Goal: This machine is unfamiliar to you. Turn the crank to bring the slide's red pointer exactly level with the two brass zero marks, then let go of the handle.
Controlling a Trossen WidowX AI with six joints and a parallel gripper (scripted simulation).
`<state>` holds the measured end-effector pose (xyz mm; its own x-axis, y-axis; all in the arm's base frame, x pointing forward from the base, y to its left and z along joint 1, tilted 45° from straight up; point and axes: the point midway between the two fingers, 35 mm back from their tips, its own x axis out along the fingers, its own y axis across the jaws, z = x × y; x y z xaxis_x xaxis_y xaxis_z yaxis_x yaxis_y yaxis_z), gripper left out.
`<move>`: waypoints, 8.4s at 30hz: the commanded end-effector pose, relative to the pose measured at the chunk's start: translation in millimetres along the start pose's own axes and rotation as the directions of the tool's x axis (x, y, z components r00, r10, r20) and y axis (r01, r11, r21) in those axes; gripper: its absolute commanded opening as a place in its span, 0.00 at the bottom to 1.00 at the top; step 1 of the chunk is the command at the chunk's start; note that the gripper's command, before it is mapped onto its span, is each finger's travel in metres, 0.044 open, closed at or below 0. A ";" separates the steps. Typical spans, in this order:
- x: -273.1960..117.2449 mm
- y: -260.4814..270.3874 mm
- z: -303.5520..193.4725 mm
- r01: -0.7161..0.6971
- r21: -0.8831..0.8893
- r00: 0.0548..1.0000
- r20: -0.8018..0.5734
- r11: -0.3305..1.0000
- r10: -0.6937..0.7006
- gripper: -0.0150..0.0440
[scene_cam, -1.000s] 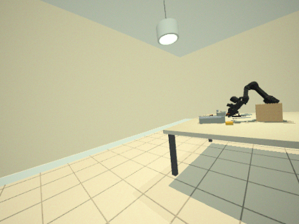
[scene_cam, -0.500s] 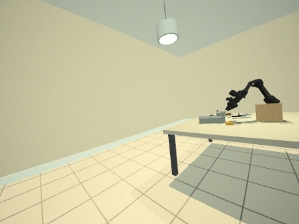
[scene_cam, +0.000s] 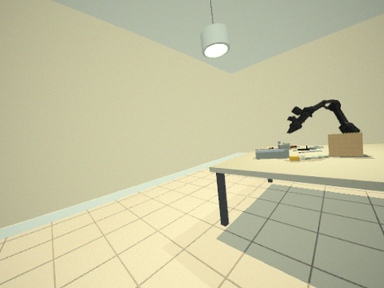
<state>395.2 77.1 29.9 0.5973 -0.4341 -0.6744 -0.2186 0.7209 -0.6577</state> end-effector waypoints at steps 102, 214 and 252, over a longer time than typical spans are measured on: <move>15.3 -2.1 -32.7 -0.009 -0.012 1.000 0.012 1.000 0.009 1.00; 108.4 28.0 -130.1 -0.003 -0.016 1.000 0.012 1.000 0.004 0.25; 101.7 46.3 -124.7 -0.004 -0.015 1.000 0.013 1.000 0.004 0.25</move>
<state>351.3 -9.4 -108.6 0.6035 -0.4422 -0.6635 -0.2120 0.7132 -0.6681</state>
